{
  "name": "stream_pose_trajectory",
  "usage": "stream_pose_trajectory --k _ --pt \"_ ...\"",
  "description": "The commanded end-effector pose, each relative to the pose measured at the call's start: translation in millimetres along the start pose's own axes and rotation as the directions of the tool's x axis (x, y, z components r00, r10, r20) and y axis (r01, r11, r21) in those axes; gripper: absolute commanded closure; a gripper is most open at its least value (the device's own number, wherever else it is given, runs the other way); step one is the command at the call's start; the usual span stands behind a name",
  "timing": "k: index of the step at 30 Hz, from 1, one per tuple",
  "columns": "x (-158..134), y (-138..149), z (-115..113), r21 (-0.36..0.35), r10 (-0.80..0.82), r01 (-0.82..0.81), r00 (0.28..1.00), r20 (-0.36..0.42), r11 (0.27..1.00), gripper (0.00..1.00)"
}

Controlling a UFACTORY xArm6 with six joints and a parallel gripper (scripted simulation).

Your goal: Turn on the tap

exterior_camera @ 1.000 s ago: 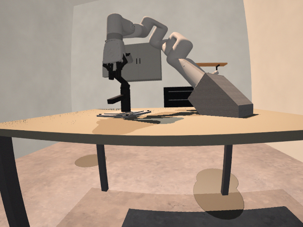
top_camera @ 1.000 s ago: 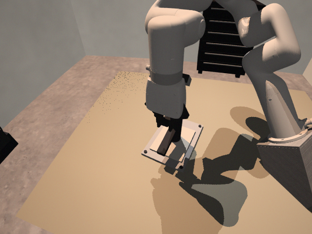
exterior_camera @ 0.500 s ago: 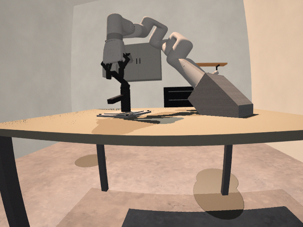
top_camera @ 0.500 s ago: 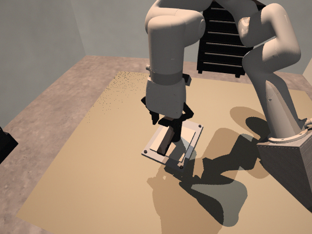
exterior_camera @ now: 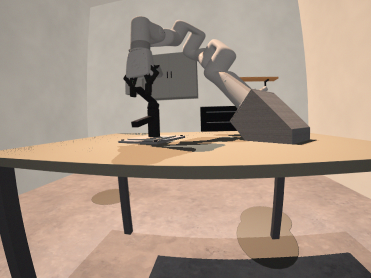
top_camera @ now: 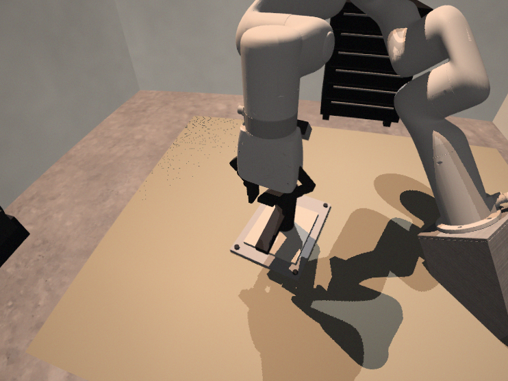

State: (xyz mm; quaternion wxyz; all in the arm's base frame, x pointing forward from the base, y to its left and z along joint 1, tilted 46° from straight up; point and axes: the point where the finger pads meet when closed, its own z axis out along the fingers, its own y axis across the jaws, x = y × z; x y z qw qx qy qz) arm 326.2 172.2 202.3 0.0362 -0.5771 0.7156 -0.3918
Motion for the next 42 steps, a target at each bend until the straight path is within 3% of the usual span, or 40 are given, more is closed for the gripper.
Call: stream_pose_trajectory --k 1,42 --pt "-1 -1 -1 0.001 0.001 -0.001 1.000 0.003 1.000 0.31" --pt "-1 -1 -13 0.001 0.001 -0.001 1.000 0.003 1.000 0.31"
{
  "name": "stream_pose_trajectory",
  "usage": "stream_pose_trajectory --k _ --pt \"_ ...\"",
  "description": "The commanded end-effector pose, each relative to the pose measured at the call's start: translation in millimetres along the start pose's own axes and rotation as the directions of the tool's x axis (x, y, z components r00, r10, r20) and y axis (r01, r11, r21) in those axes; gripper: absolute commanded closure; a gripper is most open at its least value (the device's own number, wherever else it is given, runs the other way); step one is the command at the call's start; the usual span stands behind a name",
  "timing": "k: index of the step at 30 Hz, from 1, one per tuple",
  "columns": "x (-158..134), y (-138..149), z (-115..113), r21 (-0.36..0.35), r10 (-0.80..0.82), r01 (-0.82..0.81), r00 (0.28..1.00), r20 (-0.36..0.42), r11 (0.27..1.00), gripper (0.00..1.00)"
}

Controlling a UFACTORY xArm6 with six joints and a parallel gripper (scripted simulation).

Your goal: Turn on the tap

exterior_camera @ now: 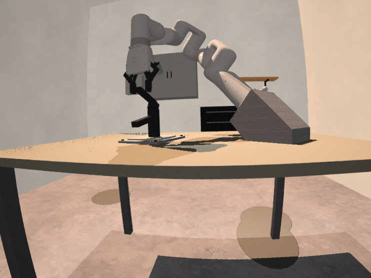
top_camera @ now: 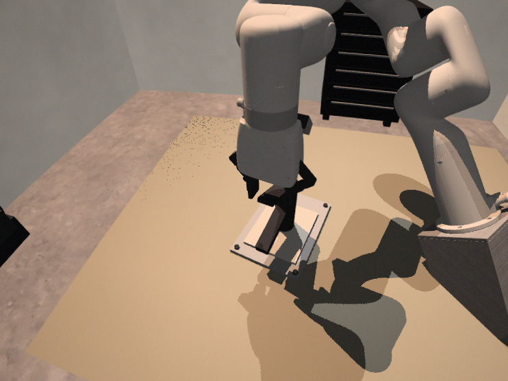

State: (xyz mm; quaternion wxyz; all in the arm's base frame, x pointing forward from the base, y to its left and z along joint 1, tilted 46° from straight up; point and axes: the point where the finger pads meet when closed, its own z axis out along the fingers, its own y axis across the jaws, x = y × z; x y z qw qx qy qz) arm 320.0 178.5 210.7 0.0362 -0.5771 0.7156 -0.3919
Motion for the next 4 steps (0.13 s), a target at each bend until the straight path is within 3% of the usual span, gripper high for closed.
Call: stream_pose_trajectory --k 1,4 --pt "-0.6 -0.7 -1.1 0.001 0.001 -0.001 1.000 0.003 1.000 0.31" --pt "-0.6 -0.7 -1.1 0.001 0.001 -0.001 1.000 0.003 1.000 0.31"
